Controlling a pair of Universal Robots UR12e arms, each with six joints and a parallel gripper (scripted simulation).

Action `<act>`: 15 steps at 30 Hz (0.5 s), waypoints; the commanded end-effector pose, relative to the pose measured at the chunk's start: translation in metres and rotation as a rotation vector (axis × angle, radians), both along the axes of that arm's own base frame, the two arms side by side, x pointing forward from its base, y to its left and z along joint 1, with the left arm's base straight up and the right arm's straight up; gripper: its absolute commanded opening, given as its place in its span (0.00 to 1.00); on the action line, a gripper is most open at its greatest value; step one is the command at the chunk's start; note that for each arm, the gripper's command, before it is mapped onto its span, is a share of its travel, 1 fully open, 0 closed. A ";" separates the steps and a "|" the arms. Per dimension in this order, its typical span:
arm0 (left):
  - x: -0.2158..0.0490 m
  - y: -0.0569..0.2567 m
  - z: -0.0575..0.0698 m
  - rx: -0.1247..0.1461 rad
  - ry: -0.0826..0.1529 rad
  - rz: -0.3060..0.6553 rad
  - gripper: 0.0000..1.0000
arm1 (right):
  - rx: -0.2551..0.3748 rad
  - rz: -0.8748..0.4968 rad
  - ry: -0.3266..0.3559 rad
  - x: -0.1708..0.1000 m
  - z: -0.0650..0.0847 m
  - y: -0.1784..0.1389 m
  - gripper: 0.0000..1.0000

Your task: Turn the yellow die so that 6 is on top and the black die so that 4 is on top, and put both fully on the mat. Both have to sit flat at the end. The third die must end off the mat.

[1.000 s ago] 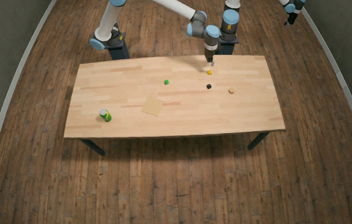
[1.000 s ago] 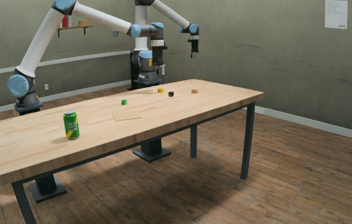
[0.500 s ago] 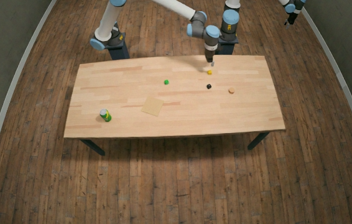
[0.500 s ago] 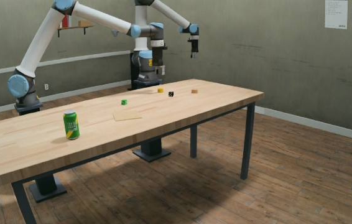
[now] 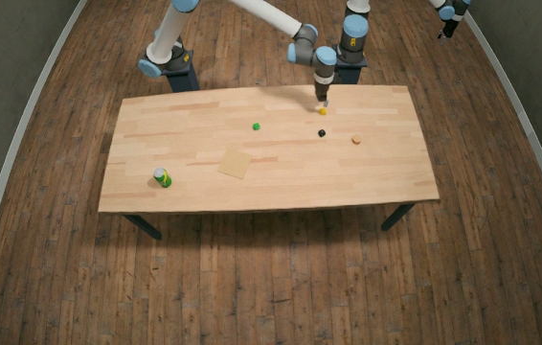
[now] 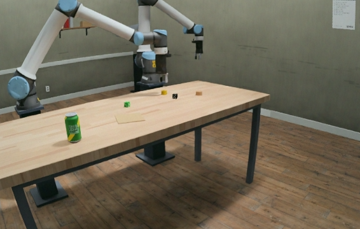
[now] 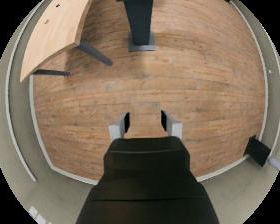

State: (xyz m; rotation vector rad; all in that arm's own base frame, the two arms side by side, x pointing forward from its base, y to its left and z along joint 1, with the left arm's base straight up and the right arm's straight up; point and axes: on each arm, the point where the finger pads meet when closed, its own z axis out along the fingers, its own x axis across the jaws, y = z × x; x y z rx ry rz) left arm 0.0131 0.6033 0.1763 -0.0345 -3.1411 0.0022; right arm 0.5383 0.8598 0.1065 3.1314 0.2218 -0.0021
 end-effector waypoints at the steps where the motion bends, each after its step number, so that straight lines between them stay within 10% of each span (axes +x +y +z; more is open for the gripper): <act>1: 0.000 0.001 0.001 0.002 0.000 0.000 1.00 | 0.002 0.000 -0.001 0.000 0.002 0.001 0.87; 15: 0.000 0.001 0.001 0.002 0.000 0.000 1.00 | 0.002 0.000 -0.001 0.000 -0.001 0.001 0.87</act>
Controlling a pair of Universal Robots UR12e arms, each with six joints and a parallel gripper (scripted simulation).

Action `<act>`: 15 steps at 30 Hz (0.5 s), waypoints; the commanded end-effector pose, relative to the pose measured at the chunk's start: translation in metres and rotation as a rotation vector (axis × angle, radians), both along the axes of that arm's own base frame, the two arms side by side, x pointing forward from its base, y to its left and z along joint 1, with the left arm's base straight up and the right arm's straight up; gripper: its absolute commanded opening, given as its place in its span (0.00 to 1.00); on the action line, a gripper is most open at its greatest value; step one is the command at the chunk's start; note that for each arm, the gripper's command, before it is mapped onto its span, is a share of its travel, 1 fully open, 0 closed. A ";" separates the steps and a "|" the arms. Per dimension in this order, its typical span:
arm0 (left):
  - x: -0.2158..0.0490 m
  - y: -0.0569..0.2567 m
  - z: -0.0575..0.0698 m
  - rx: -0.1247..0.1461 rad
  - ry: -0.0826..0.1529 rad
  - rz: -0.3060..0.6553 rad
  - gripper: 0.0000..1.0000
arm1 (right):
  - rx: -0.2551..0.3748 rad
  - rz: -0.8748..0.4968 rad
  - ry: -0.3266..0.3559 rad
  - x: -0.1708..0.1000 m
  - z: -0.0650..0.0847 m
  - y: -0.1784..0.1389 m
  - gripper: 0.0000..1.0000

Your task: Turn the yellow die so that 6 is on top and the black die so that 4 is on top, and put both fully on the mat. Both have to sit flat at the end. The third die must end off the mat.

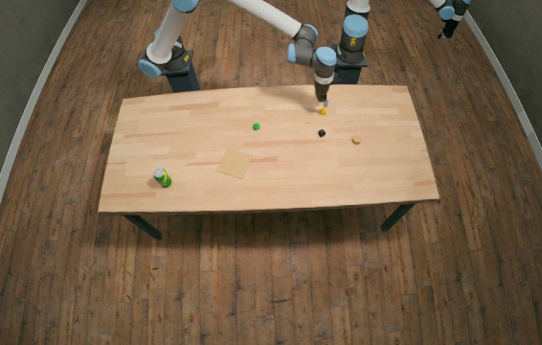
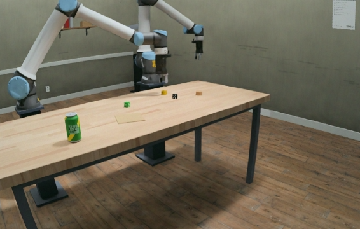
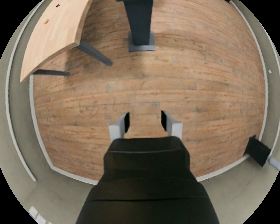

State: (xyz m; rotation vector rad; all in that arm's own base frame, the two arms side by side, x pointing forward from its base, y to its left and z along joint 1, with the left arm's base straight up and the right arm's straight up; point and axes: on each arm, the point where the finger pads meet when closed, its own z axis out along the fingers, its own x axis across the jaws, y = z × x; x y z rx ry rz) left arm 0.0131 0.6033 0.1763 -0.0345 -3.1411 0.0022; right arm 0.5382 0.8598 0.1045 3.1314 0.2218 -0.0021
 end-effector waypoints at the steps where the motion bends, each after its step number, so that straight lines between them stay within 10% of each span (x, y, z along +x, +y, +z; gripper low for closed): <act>1: 0.000 0.001 0.001 0.002 0.000 0.000 1.00 | 0.002 0.000 -0.001 0.000 0.001 0.001 0.87; 15: 0.000 0.001 0.001 0.002 0.000 0.000 1.00 | 0.002 0.000 -0.001 0.000 -0.014 0.001 0.87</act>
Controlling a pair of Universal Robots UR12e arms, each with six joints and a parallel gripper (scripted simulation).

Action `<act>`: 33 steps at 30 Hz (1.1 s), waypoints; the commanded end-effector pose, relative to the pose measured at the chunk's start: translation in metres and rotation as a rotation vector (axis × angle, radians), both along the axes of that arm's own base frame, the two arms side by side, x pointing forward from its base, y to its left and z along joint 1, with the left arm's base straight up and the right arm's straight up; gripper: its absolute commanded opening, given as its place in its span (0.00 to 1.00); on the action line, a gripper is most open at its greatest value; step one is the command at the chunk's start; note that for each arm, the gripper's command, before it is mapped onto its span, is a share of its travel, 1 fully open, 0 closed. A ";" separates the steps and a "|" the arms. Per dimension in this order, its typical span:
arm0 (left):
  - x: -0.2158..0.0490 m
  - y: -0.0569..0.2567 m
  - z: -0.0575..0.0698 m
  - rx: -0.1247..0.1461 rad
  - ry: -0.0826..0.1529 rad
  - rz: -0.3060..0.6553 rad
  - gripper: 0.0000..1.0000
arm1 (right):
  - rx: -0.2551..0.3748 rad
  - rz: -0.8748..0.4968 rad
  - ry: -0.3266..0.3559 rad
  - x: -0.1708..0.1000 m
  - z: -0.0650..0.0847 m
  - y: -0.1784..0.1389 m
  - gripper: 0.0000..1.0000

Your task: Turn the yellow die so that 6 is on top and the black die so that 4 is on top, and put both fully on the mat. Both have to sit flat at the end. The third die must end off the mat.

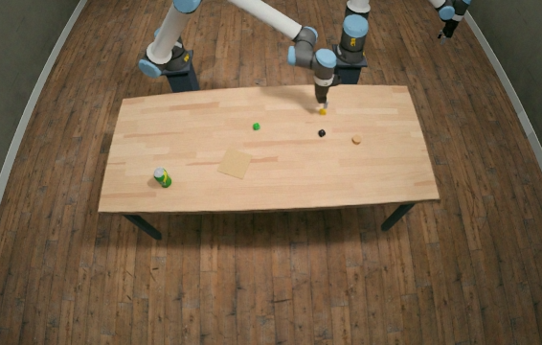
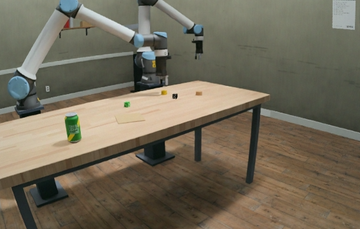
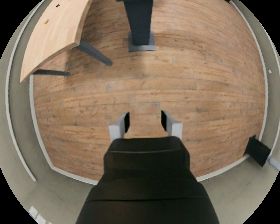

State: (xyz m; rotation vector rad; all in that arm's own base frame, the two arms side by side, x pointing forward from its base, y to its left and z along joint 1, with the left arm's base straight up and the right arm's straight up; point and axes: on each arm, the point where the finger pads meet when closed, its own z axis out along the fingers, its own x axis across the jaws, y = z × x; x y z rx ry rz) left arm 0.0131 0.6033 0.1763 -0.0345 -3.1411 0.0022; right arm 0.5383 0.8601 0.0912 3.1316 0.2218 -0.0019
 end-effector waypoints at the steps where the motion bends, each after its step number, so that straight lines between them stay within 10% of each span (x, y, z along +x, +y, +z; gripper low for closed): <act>1: 0.000 0.001 0.001 0.002 0.000 0.000 1.00 | 0.002 0.000 -0.001 0.000 -0.002 0.001 0.87; 33: 0.000 0.001 0.001 0.002 0.000 0.000 1.00 | 0.002 0.000 -0.001 0.001 -0.035 0.001 0.87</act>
